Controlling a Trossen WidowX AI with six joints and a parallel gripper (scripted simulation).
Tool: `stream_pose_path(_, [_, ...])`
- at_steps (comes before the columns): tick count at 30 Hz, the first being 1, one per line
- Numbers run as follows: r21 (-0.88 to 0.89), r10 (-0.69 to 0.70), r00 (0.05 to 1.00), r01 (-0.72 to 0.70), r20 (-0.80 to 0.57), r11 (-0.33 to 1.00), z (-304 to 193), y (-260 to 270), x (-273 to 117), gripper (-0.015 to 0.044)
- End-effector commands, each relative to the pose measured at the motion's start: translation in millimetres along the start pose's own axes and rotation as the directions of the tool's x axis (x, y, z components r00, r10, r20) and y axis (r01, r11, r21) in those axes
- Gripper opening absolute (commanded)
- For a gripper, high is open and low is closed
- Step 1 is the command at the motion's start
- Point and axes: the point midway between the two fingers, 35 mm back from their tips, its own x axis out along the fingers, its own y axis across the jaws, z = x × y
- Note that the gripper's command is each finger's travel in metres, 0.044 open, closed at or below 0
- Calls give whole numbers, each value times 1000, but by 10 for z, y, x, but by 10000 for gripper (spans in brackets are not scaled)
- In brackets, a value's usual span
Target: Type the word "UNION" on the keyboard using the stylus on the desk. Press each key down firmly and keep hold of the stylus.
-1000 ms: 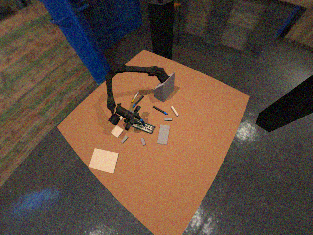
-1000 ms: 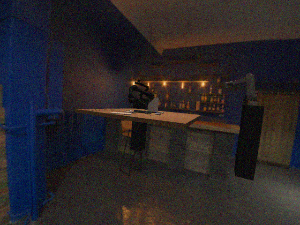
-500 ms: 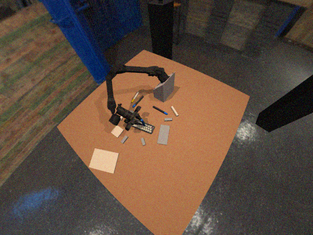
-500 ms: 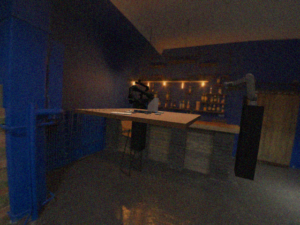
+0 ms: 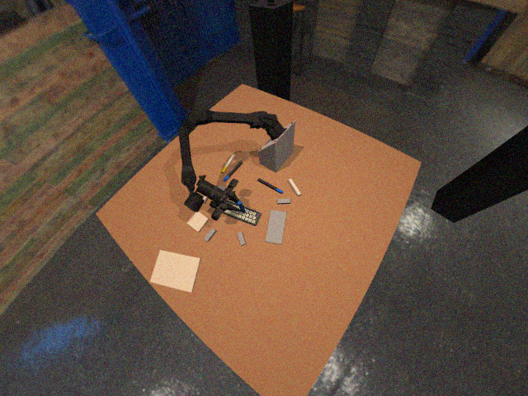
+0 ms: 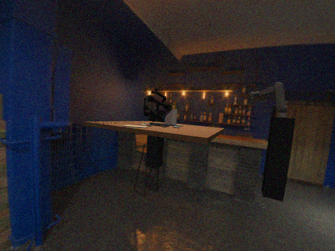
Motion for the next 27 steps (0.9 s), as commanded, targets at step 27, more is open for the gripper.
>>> stream_pose_path(27, [-15, 13, 1000, -13, 15, 1000, -295, 47, -201, 81])
